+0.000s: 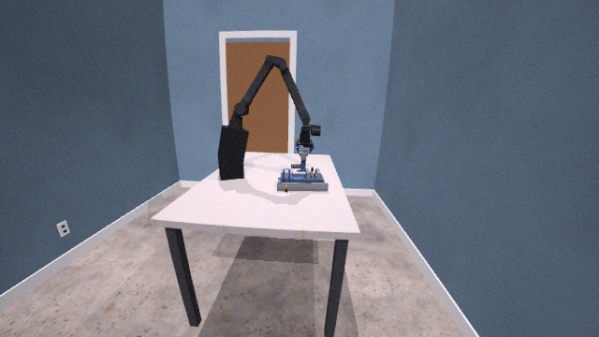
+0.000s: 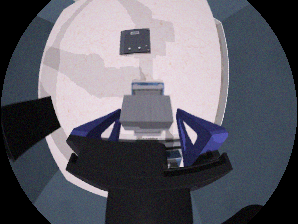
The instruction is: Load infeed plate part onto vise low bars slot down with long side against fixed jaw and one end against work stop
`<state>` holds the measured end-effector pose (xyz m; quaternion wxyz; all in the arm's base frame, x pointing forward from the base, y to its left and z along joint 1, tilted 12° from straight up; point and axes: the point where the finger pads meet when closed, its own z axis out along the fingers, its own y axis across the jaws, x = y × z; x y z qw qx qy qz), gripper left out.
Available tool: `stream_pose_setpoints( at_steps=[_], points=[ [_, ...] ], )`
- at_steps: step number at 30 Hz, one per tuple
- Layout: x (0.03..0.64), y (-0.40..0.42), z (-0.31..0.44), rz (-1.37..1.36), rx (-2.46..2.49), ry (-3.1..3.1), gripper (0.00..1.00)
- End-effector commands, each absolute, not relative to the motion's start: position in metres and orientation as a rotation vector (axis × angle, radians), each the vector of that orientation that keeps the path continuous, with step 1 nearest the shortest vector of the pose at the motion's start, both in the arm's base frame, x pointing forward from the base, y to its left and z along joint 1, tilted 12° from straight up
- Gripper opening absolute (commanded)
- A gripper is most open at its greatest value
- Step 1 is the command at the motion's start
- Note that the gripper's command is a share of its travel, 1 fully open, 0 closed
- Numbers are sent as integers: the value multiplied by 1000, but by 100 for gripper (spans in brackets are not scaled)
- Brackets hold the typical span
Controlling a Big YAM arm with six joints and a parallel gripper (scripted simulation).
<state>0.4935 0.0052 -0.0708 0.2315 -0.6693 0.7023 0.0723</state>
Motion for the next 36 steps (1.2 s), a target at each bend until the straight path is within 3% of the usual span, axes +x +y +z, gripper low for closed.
stream_pose_setpoints(
  at_steps=[1, 36],
  points=[
    [494, 13, -66, 179, -1837, 1950, 81],
    [506, 14, -63, -159, -1968, 2174, 81]
  ],
)
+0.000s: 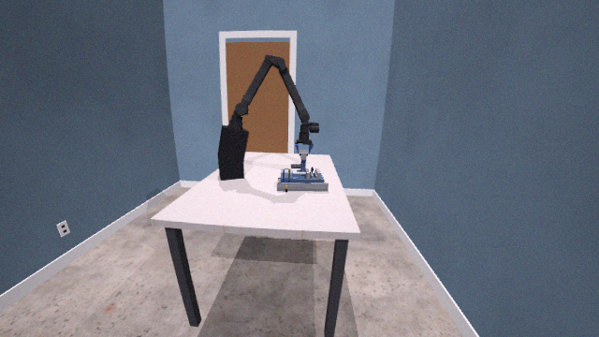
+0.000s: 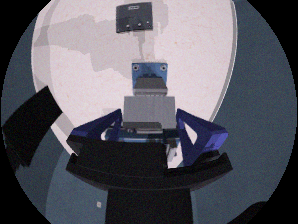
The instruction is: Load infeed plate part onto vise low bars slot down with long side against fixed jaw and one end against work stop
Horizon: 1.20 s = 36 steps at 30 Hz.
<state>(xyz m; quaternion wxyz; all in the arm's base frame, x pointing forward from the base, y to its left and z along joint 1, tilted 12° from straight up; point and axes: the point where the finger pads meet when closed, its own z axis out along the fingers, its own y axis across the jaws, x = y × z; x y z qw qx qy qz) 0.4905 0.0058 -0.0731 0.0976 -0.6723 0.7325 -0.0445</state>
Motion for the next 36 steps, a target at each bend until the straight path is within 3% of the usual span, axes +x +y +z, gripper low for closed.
stream_pose_setpoints(
  at_steps=[1, 36],
  points=[
    [506, 14, -64, -170, -1973, 2181, 81],
    [502, 16, -71, -547, -2083, 2389, 81]
  ],
)
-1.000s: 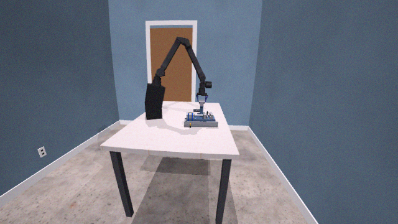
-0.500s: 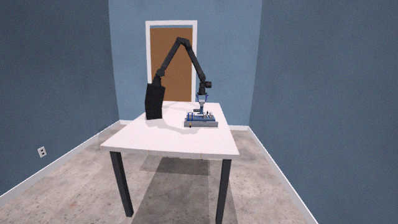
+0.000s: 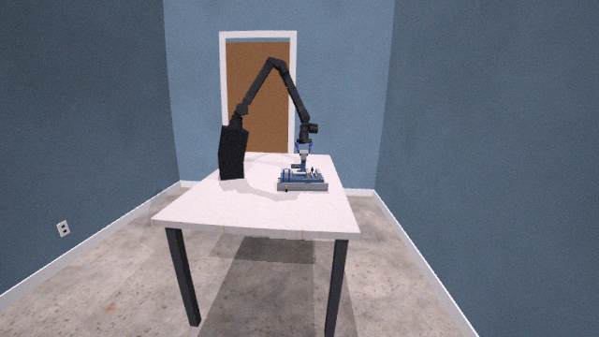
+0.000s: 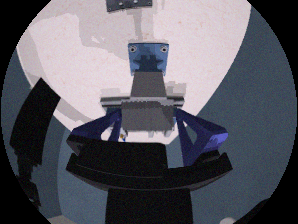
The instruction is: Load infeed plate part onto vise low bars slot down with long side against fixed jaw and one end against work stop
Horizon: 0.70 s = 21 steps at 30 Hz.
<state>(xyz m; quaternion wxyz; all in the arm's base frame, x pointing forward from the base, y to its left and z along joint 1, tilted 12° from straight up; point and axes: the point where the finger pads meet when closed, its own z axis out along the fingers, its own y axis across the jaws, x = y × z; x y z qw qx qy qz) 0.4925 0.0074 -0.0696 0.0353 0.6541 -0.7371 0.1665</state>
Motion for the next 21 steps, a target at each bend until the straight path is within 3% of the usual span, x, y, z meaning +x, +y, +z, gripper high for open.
stream_pose_setpoints(
  at_steps=[1, 21],
  points=[
    [502, 16, -71, 530, 1979, -2272, 81],
    [501, 17, -72, 667, 1861, -2173, 81]
  ],
)
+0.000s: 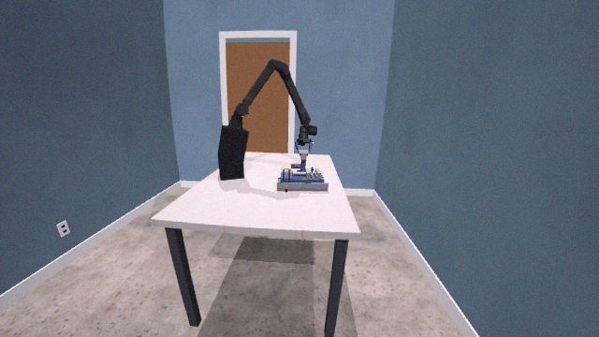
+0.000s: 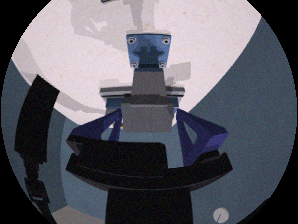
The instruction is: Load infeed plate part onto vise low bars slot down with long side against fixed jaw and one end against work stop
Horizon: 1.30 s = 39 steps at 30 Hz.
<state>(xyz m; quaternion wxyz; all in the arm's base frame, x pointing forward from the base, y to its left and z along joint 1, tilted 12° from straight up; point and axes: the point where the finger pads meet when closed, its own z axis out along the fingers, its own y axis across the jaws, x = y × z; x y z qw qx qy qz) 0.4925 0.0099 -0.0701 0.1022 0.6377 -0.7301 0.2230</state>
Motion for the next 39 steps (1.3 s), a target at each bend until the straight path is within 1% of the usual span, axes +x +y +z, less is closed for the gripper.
stream_pose_setpoints(
  at_steps=[1, 39],
  points=[
    [501, 17, -72, 667, 1861, -2173, 81],
    [500, 17, -73, 822, 1708, -2038, 81]
  ],
)
